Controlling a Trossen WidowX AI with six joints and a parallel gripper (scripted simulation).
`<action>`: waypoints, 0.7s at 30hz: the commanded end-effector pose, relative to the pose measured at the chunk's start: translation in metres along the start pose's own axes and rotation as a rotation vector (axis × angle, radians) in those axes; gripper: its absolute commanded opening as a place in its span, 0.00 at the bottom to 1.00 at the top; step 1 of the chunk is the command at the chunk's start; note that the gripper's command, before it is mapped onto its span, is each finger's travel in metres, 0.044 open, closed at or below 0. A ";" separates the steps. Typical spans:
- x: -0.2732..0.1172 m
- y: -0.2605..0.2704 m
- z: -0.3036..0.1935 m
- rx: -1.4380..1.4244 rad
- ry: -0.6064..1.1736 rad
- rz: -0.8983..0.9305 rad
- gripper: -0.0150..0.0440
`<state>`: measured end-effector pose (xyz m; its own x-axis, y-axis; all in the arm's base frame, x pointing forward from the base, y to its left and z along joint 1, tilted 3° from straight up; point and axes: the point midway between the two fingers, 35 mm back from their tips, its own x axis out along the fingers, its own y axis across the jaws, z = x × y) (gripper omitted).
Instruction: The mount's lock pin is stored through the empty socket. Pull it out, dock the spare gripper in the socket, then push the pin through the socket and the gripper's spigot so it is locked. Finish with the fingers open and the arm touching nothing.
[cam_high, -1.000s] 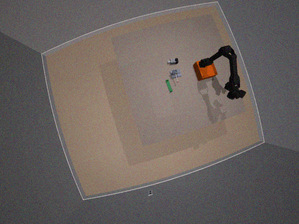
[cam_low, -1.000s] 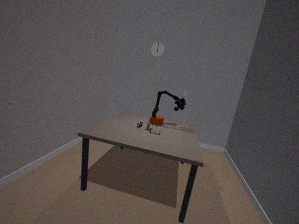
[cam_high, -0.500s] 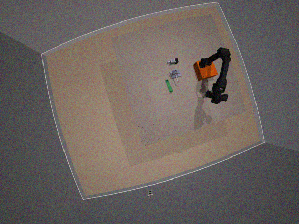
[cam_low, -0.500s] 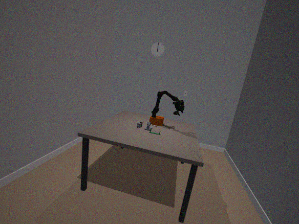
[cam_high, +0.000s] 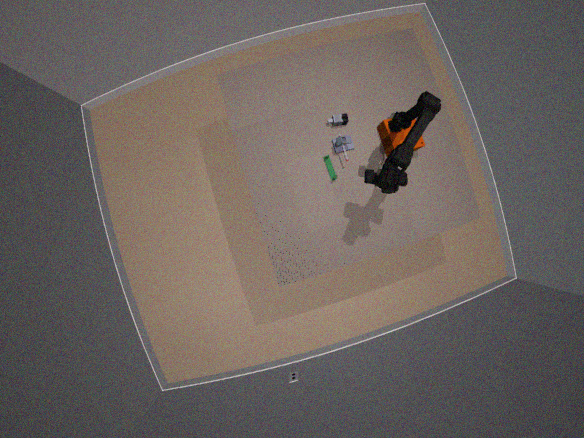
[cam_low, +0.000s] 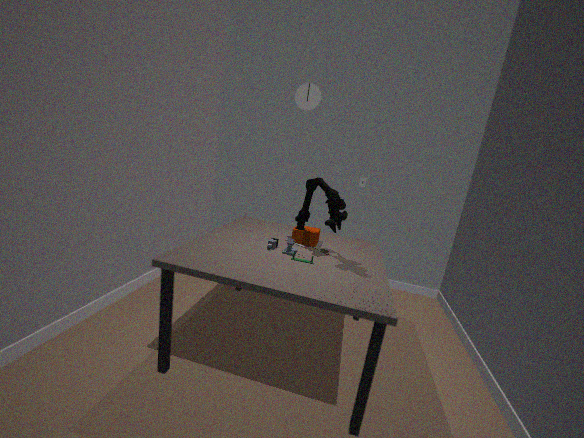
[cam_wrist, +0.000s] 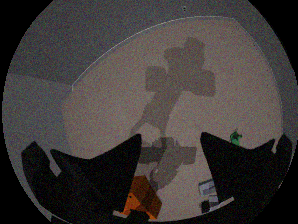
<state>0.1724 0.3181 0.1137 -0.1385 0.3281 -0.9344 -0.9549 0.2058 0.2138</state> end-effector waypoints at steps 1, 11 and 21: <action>-0.014 -0.064 -0.035 -0.136 0.099 -0.102 0.76; -0.049 -0.151 -0.121 -0.377 0.331 -0.150 0.76; -0.054 -0.159 -0.134 -0.408 0.363 -0.142 0.76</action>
<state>0.2963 0.1480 0.0935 -0.0082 -0.0160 -0.9998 -0.9884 -0.1512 0.0105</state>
